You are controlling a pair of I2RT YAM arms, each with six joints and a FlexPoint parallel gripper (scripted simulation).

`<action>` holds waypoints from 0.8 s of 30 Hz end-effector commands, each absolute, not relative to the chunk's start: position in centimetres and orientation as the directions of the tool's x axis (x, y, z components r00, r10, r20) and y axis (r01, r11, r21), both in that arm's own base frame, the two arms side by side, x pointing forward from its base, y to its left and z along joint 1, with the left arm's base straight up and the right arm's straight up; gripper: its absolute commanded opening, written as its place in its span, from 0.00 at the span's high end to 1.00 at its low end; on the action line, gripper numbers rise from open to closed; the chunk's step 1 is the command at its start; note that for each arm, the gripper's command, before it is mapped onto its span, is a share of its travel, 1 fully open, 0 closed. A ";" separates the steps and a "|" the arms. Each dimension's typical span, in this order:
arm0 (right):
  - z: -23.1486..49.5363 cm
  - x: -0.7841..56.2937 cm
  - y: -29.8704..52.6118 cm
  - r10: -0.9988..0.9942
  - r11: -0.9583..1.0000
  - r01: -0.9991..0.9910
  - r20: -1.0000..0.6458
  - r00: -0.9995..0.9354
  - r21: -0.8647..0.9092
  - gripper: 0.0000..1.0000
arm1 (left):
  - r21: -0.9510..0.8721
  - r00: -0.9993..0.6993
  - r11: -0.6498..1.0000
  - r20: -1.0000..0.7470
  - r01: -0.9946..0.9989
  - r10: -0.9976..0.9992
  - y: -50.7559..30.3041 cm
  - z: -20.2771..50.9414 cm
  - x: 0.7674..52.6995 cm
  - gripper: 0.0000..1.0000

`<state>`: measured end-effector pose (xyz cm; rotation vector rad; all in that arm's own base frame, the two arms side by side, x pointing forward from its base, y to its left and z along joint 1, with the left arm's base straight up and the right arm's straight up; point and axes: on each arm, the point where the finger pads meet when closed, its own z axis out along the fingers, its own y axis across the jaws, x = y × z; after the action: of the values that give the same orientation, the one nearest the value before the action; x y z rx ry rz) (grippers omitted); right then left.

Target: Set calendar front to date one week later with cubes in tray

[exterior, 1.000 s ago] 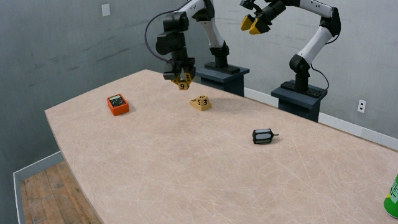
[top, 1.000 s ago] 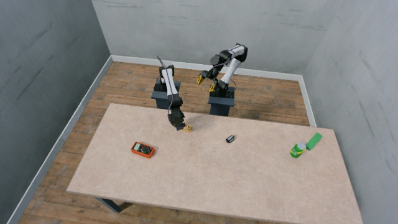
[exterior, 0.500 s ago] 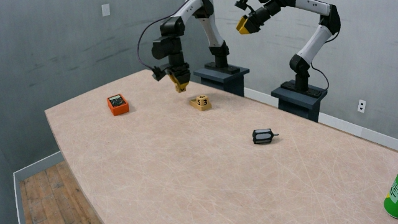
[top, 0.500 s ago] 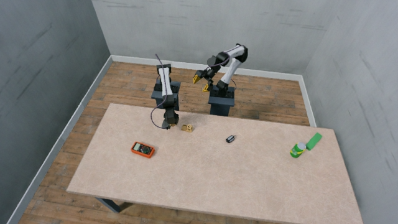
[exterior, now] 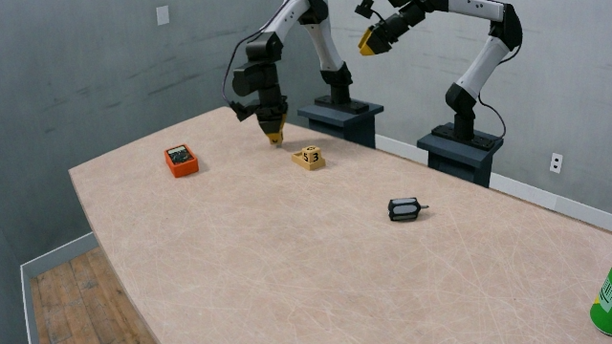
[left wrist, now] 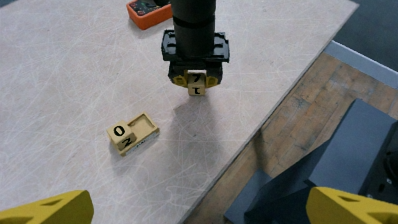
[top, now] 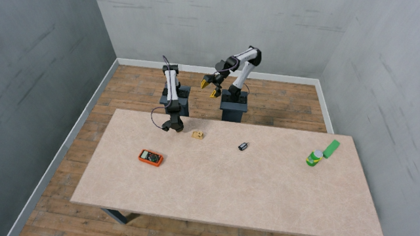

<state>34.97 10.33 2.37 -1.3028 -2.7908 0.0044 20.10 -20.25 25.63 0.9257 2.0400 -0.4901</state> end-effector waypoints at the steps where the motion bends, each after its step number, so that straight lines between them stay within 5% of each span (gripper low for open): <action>1: 3.8 35.8 10.3 0.856 0.517 0.855 0.000 -0.517 0.042 0.78 | -0.015 -0.385 0.652 -0.818 0.758 0.428 -21.0 25.6 20.3 0.00; 21: 2.2 36.1 10.5 0.857 0.515 0.857 0.010 -0.515 0.013 0.78 | -0.020 -0.392 0.651 -0.812 0.759 0.432 -21.7 25.3 20.4 0.00; 24: 2.5 35.5 10.2 0.855 0.518 0.855 0.006 -0.519 0.032 0.45 | -0.019 -0.390 0.649 -0.813 0.760 0.432 -21.7 25.4 20.4 0.00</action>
<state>35.16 10.18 1.18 -1.5273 -2.7056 0.0020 20.37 -21.56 24.86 0.9333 2.0519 -0.4951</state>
